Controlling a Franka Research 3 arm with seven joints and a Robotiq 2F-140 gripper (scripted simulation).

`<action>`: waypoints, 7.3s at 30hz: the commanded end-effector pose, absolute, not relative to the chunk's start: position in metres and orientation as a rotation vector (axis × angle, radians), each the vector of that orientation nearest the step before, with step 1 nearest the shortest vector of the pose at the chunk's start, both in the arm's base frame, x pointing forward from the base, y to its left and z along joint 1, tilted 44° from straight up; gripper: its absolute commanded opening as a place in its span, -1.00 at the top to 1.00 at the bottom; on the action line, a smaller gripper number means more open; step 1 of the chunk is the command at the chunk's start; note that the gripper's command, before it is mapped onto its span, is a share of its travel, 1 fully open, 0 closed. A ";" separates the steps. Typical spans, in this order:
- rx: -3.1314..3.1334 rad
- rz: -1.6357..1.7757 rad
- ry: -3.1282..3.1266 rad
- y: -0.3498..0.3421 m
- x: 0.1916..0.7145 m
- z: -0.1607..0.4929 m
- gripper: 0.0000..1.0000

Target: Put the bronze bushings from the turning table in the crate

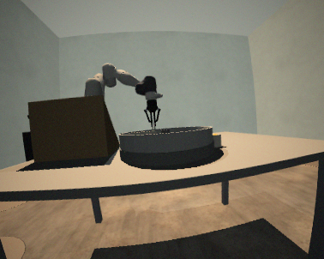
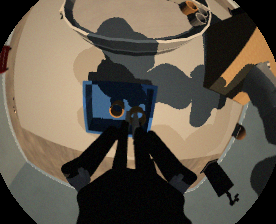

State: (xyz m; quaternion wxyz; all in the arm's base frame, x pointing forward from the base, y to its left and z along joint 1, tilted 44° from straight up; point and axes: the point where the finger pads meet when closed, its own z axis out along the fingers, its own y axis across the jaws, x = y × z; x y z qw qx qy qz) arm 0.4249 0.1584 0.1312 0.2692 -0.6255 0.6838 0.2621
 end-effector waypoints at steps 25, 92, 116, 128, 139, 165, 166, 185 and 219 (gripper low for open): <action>-1.690 0.700 1.839 0.182 0.426 0.106 1.00; -1.690 0.700 1.839 0.183 0.429 0.106 1.00; -1.690 0.700 1.839 0.183 0.429 0.106 1.00; -1.690 0.700 1.839 0.186 0.428 0.103 1.00; -1.690 0.700 1.839 0.187 0.428 0.102 1.00; -1.690 0.700 1.839 0.187 0.428 0.102 1.00; -1.690 0.700 1.839 0.187 0.428 0.102 1.00; -1.690 0.700 1.839 0.187 0.428 0.102 0.79; -1.690 0.700 1.839 0.181 0.428 0.109 0.79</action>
